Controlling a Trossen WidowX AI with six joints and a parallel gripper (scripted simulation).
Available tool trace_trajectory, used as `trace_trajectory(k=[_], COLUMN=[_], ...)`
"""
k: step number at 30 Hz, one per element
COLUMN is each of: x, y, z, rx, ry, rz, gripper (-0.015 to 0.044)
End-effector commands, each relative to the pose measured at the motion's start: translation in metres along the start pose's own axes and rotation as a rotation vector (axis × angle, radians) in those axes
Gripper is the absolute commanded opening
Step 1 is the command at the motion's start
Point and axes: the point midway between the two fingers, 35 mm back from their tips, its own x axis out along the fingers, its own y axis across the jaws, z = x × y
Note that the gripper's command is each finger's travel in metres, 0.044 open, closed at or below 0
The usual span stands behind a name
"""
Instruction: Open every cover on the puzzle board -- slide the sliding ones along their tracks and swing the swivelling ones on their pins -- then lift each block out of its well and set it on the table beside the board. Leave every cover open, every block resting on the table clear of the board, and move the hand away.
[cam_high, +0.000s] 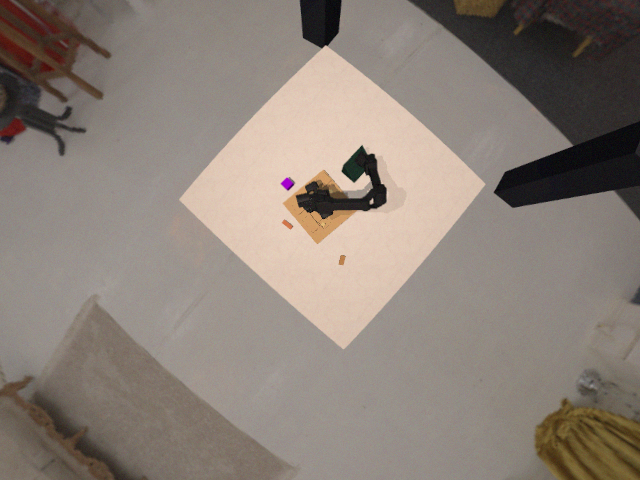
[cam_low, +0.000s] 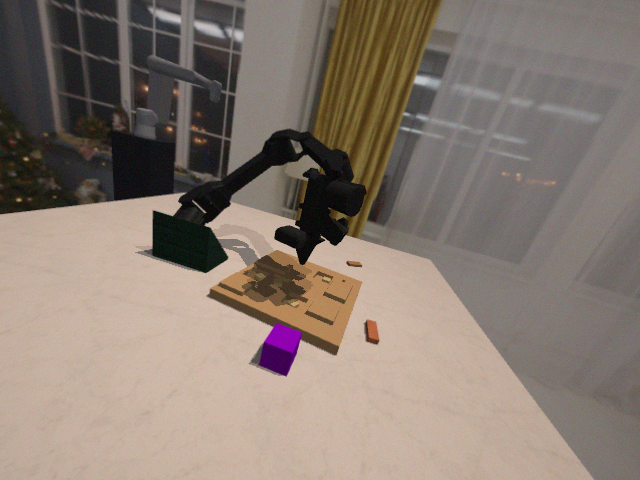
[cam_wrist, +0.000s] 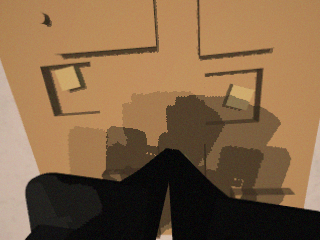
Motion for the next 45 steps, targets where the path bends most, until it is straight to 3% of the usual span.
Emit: trace_trajectory(k=[1, 15, 22, 33, 45], x=[-0.001, 0.003, 0.008, 0.053, 0.06], y=[-0.011, -0.031, -0.032, -0.032, -0.032], z=[-0.024, -0.094, -0.095, -0.094, -0.094], rx=[0.068, 0.241, 0.243, 0.242, 0.242], ry=[0.005, 0.013, 0.013, 0.013, 0.013], rz=[-0.005, -0.001, -0.001, 0.001, 0.002], gripper=[0.0, 0.0, 0.0, 0.0, 0.0])
